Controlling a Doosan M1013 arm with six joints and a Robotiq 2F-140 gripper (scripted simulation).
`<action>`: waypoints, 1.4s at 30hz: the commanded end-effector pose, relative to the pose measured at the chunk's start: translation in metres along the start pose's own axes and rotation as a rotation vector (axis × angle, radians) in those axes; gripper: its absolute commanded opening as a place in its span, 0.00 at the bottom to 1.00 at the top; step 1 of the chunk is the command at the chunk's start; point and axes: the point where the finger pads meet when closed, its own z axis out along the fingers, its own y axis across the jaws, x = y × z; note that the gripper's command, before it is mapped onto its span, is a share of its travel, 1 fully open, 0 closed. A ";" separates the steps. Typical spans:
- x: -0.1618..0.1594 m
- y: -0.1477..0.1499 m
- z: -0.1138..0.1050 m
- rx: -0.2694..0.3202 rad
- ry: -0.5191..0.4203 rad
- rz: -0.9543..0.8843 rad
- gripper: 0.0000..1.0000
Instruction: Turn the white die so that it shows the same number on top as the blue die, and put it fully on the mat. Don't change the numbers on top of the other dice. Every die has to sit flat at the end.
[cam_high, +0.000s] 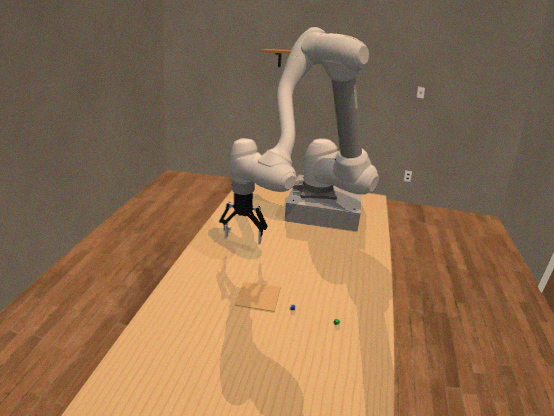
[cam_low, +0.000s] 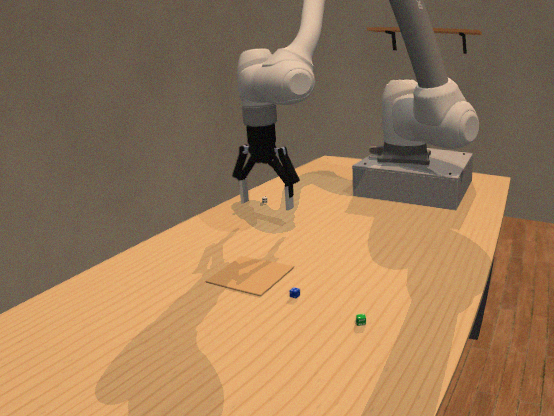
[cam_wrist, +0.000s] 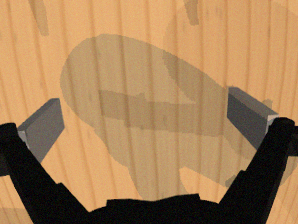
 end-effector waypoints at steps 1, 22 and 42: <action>0.019 -0.016 0.000 -0.001 -0.001 0.001 1.00; 0.136 -0.114 0.000 -0.001 -0.001 0.001 1.00; 0.265 -0.223 0.000 -0.001 -0.001 0.001 1.00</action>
